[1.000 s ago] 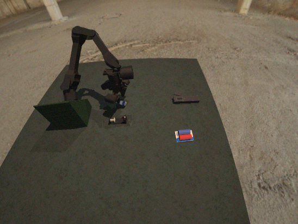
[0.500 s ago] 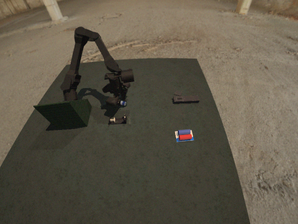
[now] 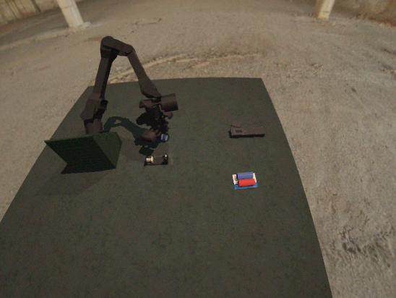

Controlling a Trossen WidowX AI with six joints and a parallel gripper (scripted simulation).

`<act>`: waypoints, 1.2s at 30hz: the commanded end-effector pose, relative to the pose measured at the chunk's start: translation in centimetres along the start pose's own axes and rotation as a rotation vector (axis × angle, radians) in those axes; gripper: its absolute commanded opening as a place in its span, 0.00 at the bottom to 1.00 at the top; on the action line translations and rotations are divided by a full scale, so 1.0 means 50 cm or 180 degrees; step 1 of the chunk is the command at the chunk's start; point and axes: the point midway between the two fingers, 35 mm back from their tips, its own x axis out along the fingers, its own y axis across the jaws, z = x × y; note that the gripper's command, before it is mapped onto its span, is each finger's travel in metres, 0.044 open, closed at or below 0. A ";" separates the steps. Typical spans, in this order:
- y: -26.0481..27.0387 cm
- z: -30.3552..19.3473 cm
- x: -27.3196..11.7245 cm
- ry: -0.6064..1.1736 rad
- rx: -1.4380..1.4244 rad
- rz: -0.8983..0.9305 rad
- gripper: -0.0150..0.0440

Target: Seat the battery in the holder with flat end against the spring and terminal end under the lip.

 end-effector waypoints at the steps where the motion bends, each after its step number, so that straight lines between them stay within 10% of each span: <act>1: -0.001 0.001 0.001 -0.0006 0.0010 -0.0008 0.40; 17: 0.003 -0.003 -0.101 0.0002 0.0137 0.0001 0.40; 36: 0.107 -0.067 -0.128 0.0081 0.3855 0.0017 0.40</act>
